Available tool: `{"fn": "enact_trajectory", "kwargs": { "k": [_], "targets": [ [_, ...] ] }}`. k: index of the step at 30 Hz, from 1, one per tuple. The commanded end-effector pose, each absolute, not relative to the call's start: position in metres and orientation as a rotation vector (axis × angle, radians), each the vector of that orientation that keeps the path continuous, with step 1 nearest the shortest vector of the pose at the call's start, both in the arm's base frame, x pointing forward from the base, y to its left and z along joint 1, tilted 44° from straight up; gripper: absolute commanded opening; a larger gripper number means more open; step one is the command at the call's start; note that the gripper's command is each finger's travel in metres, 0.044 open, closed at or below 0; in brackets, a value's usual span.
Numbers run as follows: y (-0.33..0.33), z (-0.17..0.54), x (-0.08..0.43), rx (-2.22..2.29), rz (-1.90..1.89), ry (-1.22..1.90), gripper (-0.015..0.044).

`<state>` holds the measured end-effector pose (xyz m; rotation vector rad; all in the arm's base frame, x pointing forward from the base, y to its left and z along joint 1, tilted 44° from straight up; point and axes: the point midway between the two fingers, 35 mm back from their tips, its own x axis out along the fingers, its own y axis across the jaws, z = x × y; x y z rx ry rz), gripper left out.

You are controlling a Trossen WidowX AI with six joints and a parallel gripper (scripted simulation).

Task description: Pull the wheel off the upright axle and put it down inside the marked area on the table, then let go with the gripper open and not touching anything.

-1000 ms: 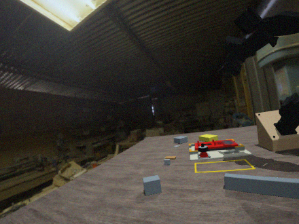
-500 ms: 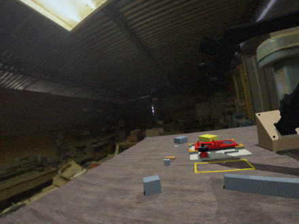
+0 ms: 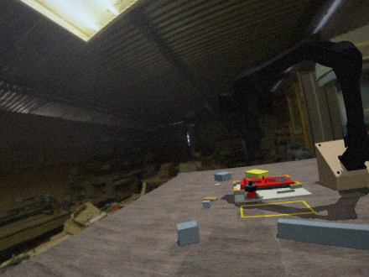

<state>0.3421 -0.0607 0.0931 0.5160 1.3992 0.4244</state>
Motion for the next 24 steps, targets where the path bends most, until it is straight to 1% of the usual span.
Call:
{"fn": "enact_trajectory", "kwargs": {
  "k": [1,15,24],
  "targets": [
    [-0.033,0.073,0.353,0.605,0.548,1.478,0.03],
    [-0.033,0.065,0.358,0.618,0.563,1.489,0.03],
    [-0.007,0.036,0.361,0.618,0.563,1.488,0.03]
  ]
}}
